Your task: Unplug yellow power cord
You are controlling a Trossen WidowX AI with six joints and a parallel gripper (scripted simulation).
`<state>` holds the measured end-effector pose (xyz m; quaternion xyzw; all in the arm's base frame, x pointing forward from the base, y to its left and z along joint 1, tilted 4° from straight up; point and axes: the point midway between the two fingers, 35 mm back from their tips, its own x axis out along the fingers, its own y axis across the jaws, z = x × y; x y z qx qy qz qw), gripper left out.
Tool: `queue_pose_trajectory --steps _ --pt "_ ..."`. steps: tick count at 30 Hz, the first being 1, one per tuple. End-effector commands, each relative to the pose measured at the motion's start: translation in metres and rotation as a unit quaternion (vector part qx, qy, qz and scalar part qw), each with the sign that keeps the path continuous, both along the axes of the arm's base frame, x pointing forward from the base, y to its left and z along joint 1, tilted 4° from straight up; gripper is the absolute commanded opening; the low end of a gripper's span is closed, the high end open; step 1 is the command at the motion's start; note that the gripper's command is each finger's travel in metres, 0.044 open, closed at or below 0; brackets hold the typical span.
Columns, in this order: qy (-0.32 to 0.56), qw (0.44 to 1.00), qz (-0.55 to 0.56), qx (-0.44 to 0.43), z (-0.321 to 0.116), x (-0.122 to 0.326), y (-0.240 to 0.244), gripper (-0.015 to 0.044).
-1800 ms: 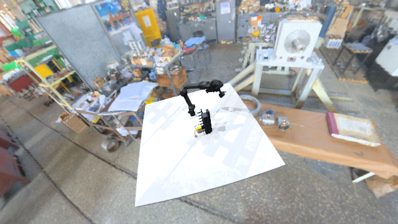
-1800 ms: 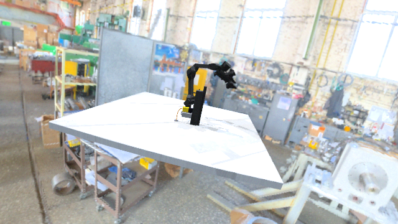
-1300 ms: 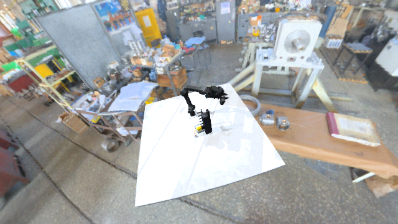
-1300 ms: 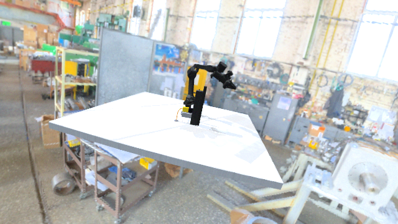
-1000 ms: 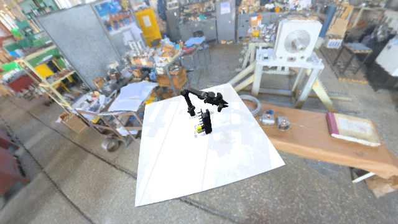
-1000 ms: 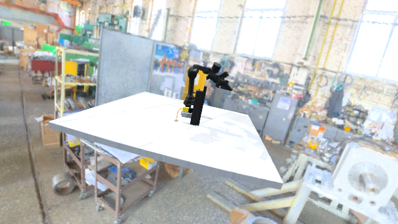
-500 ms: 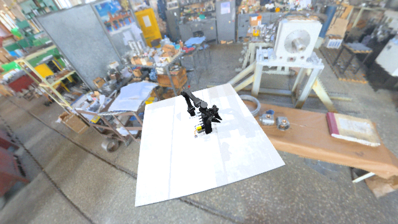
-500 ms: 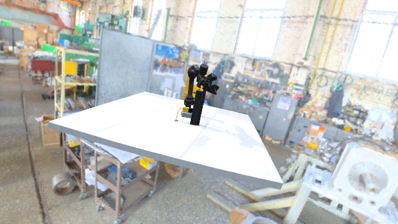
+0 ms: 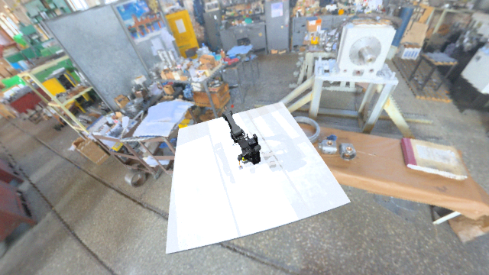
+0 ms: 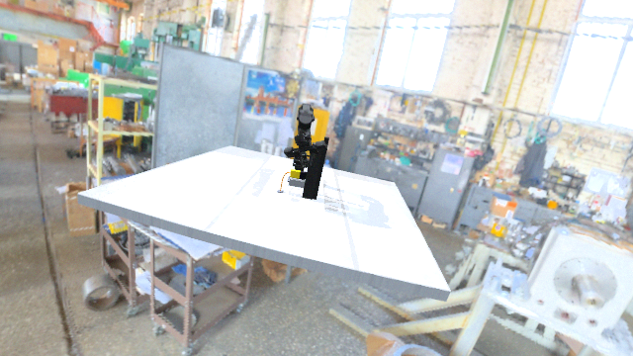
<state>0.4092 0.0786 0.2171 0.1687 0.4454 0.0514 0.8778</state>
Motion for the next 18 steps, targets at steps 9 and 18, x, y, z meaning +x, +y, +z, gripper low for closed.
queue_pose_trajectory --steps 9,18 --pt "0.285 0.766 -0.571 0.083 -0.05 -0.094 -0.103 0.016" --pt "0.287 0.762 -0.575 0.082 -0.05 -0.095 -0.103 0.016"
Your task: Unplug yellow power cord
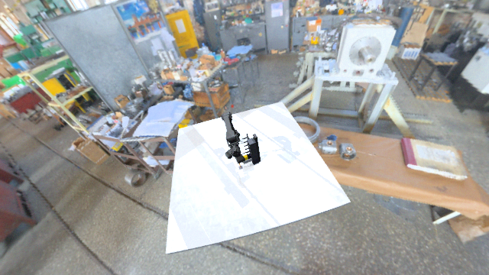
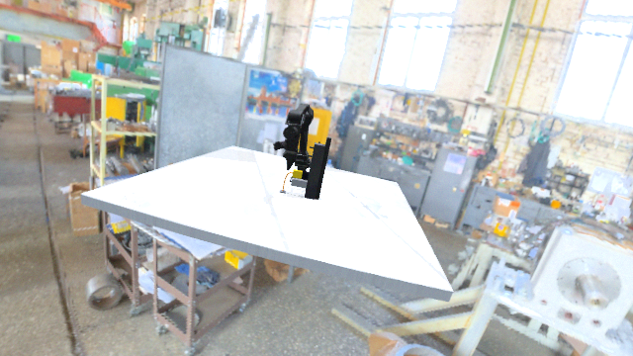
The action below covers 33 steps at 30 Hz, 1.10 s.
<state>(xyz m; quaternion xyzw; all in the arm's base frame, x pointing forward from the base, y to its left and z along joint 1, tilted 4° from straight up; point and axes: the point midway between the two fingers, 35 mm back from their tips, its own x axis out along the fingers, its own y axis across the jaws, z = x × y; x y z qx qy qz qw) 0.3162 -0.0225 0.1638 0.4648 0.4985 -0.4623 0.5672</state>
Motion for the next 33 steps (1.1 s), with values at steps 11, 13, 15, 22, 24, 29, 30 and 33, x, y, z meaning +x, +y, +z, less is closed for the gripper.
queue_pose_trajectory --steps 11,13,15,22,24,29,30,33 --pt "0.004 1.0 -0.021 -0.003 0.002 -0.002 0.007 0.016" --pt "0.004 1.0 -0.021 -0.002 0.002 -0.002 0.011 0.016" --pt "0.004 1.0 -0.021 -0.002 0.002 -0.003 0.014 0.016" --pt "0.004 1.0 -0.021 -0.002 0.001 -0.004 0.025 0.016" --pt "0.004 1.0 -0.021 -0.002 0.001 -0.004 0.029 0.016" --pt "0.004 1.0 -0.021 -0.001 0.0 -0.005 0.036 0.016" --pt "0.004 1.0 -0.021 -0.001 0.0 -0.005 0.037 0.016" --pt "0.004 1.0 -0.021 -0.001 -0.001 -0.005 0.037 0.016"
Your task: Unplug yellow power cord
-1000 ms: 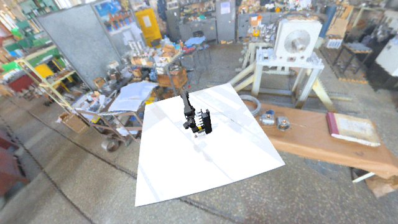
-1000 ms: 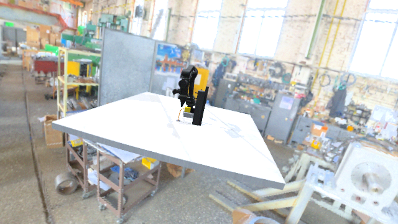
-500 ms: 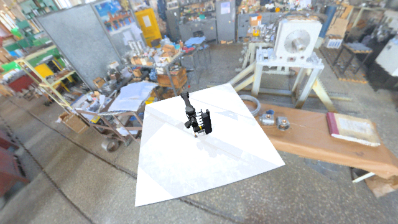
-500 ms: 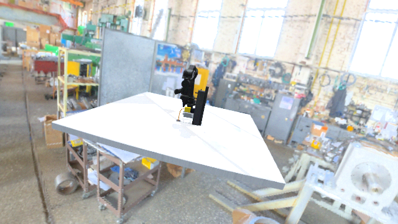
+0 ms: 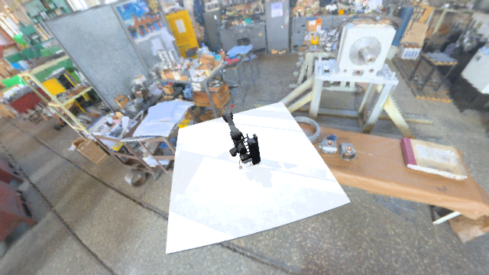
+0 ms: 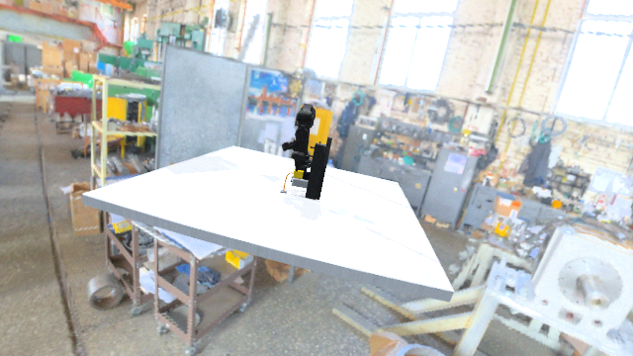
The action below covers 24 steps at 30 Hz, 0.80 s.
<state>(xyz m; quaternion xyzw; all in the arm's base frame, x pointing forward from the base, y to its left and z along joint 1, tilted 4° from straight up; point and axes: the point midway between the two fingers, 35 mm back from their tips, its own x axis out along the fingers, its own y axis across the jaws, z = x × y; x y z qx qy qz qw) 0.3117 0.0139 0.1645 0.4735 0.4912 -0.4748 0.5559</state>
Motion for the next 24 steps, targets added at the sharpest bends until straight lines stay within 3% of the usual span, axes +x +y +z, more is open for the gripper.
queue_pose_trajectory --steps 1,12,16,24 --pt "0.001 1.0 -0.001 -0.002 -0.002 -0.001 0.001 0.016" --pt "0.001 1.0 -0.001 -0.002 -0.013 0.0 0.0 0.016" --pt "0.0 1.0 0.0 0.0 -0.01 0.0 0.001 0.0055" --pt "0.0 1.0 0.0 0.0 -0.01 0.0 0.001 0.0002"
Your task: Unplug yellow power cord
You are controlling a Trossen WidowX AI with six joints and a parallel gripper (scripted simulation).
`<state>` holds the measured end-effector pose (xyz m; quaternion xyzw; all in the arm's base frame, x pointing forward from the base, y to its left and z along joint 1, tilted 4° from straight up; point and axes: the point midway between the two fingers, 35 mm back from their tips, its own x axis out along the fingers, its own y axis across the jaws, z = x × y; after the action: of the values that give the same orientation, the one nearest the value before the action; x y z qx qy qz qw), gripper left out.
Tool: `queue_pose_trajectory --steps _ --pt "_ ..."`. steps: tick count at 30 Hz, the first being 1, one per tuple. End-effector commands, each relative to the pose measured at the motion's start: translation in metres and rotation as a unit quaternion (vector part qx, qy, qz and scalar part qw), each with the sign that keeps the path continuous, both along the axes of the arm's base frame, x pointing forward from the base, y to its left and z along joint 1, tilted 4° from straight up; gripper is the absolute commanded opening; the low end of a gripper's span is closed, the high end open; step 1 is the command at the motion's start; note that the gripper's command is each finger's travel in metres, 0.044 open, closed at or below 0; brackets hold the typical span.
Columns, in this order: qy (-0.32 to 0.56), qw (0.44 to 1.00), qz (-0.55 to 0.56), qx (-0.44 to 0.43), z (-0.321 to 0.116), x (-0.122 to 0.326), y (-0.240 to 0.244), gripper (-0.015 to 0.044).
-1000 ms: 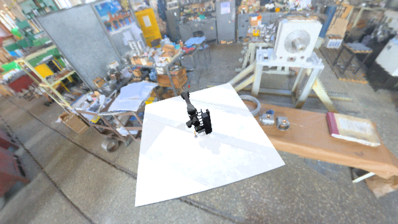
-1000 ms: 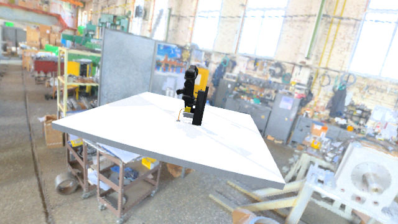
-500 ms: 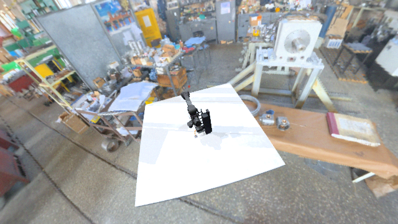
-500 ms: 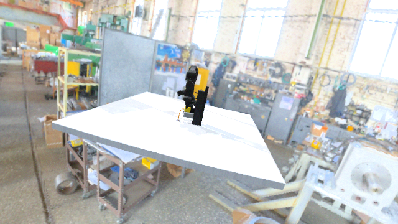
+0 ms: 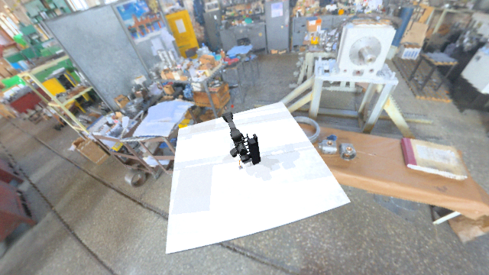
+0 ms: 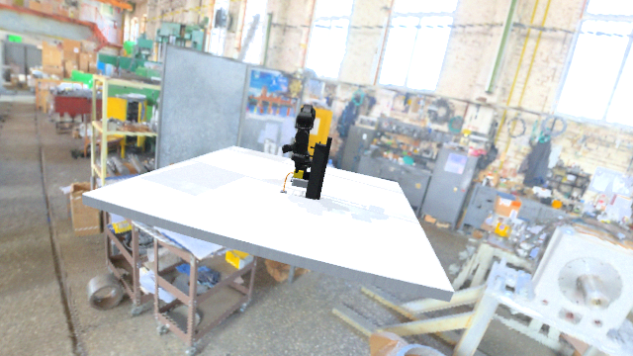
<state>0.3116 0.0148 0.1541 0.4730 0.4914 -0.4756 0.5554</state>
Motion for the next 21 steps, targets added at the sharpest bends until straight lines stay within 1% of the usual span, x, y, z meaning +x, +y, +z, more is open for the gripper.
queue_pose_trajectory --steps 1,21 --pt "-0.001 1.0 0.001 0.0 0.0 0.0 0.0 0.0" --pt "-0.001 1.0 0.0 -0.002 0.003 0.005 -0.029 0.0"
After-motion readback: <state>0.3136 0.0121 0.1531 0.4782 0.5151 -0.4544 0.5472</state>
